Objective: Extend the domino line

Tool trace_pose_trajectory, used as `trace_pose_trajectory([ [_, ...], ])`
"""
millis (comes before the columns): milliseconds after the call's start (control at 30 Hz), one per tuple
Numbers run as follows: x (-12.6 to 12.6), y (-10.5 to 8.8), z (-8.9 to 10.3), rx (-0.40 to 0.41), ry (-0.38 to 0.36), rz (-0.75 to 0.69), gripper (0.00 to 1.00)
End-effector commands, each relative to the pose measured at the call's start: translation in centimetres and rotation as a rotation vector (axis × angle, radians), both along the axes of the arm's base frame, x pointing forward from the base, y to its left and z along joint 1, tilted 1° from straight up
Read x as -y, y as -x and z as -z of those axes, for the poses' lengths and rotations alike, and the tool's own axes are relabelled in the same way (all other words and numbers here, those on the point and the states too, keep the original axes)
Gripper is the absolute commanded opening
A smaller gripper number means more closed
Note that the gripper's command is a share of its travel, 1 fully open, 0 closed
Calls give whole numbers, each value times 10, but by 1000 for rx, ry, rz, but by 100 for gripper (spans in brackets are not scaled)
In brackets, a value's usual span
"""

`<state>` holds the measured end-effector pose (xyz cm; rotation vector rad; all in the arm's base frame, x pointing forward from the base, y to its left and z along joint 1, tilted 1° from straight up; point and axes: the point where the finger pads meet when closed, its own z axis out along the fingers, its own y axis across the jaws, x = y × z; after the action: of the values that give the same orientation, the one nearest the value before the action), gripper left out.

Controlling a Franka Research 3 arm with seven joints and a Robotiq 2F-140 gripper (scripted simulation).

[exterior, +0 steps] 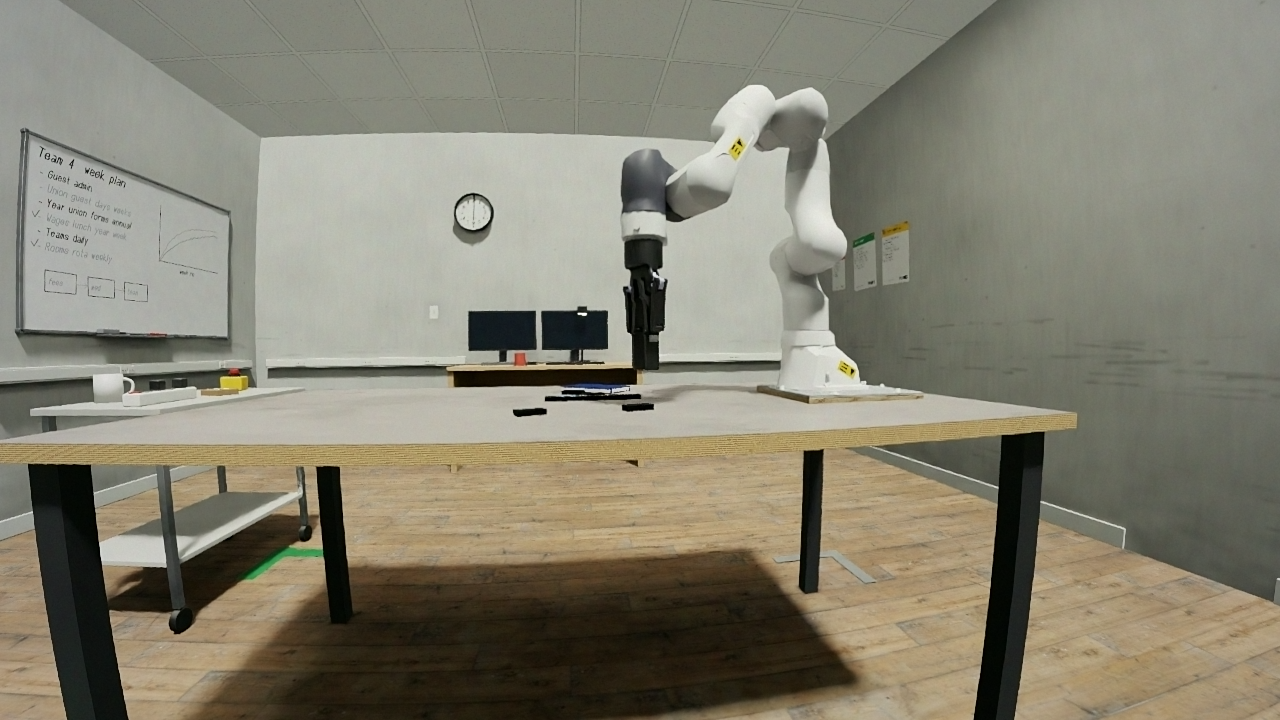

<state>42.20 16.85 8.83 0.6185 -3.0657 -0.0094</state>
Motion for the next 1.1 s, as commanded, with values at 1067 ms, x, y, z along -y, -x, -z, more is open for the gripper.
trace_pose_trajectory([
  [1067,0,-1,56,6,2,31,34],
])
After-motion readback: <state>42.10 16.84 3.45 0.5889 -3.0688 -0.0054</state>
